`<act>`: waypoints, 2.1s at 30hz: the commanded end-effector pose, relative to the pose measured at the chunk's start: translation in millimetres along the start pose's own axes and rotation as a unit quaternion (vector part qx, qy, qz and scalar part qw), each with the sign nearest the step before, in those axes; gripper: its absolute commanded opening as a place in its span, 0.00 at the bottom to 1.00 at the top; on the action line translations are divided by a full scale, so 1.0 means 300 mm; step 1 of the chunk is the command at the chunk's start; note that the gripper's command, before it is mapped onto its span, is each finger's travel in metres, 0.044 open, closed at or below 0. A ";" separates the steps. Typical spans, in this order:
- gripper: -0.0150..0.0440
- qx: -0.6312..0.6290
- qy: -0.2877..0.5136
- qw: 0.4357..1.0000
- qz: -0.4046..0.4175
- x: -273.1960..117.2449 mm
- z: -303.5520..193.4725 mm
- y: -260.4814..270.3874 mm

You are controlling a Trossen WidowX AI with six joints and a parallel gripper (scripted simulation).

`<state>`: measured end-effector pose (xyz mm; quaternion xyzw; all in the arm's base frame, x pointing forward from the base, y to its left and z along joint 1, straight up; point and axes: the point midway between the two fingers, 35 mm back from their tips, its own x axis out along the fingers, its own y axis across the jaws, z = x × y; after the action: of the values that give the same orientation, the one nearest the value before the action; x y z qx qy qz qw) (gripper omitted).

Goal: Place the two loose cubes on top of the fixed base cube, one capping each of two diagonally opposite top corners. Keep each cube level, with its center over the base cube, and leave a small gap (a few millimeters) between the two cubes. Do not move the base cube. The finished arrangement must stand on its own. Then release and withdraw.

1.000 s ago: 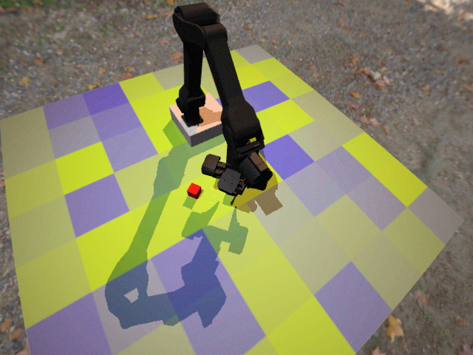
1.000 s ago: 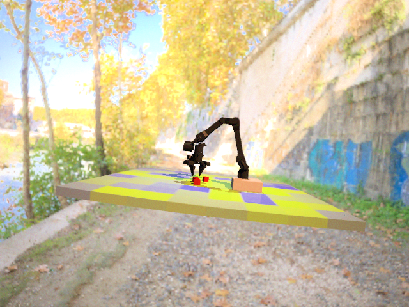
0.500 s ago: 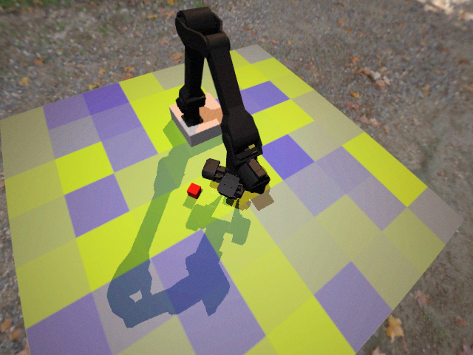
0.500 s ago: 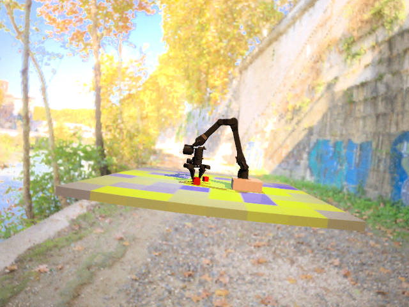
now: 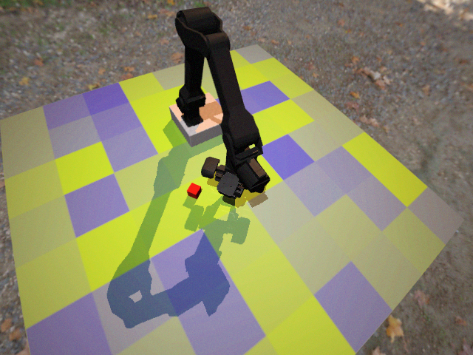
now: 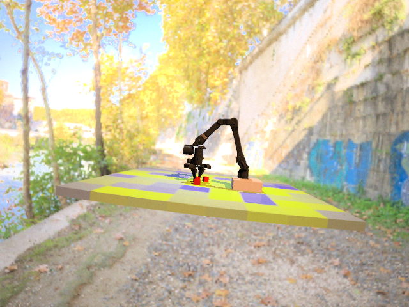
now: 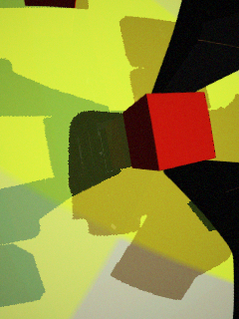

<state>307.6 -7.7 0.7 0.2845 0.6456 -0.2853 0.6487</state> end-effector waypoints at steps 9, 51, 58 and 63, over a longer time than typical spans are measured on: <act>0.43 -0.002 -0.007 1.000 0.009 -0.138 0.017 0.019; 0.43 0.076 -0.004 0.997 0.011 -0.256 -0.122 0.112; 0.43 0.107 -0.003 0.994 0.011 -0.220 -0.179 0.148; 0.43 0.128 -0.002 0.992 0.011 -0.195 -0.219 0.170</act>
<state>304.1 67.0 65.8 0.3647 0.6012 -0.3498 0.6190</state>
